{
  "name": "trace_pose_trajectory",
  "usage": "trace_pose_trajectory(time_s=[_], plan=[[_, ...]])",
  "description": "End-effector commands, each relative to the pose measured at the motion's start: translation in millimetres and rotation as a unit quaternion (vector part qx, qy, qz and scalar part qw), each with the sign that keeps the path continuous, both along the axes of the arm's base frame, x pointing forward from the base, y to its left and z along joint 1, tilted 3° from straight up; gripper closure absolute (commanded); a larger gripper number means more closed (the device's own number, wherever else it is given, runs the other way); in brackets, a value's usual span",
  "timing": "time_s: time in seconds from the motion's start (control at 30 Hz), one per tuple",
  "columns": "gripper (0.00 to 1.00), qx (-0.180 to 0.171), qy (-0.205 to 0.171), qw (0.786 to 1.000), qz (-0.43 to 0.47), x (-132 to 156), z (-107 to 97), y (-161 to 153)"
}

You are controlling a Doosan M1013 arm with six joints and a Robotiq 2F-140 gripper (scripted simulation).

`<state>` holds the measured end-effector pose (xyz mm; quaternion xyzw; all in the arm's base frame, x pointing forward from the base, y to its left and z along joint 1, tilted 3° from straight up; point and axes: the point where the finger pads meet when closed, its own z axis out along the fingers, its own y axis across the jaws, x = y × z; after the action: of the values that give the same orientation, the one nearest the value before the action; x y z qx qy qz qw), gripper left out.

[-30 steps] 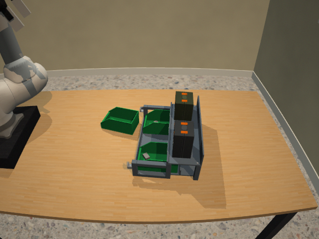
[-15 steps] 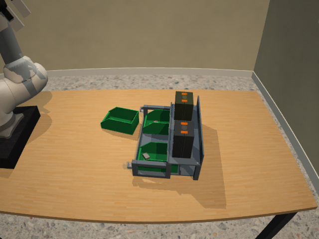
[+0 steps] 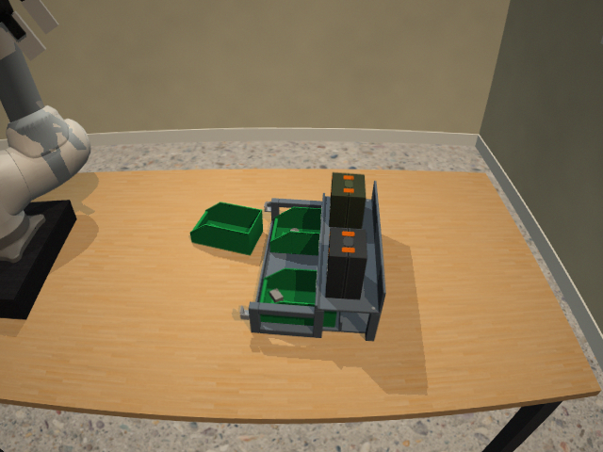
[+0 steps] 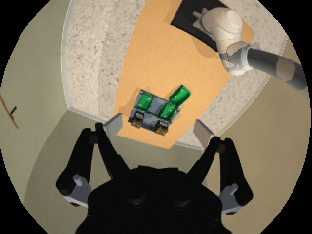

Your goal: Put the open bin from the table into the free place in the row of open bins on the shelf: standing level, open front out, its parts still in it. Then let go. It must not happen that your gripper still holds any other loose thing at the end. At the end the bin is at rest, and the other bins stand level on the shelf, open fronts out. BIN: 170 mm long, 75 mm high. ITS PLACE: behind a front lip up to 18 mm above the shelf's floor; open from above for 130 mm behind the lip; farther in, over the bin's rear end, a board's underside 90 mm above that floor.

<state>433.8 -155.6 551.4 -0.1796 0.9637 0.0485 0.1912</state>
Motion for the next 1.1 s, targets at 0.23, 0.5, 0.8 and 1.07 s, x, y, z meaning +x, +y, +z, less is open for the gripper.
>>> trace_pose_trajectory(time_s=[0.23, 0.5, 0.8, 1.07], plan=[[0.0, -0.003, -0.001, 1.0, 0.001, -1.7, 2.2, -1.5], [0.0, 0.0, 0.0, 1.0, 0.0, 0.0, 0.0, 0.0], [0.0, 0.004, 0.005, 1.0, -0.006, 6.3, -6.3, 0.8], [0.0, 0.011, 0.017, 1.0, -0.02, 20.7, -21.2, 3.5]])
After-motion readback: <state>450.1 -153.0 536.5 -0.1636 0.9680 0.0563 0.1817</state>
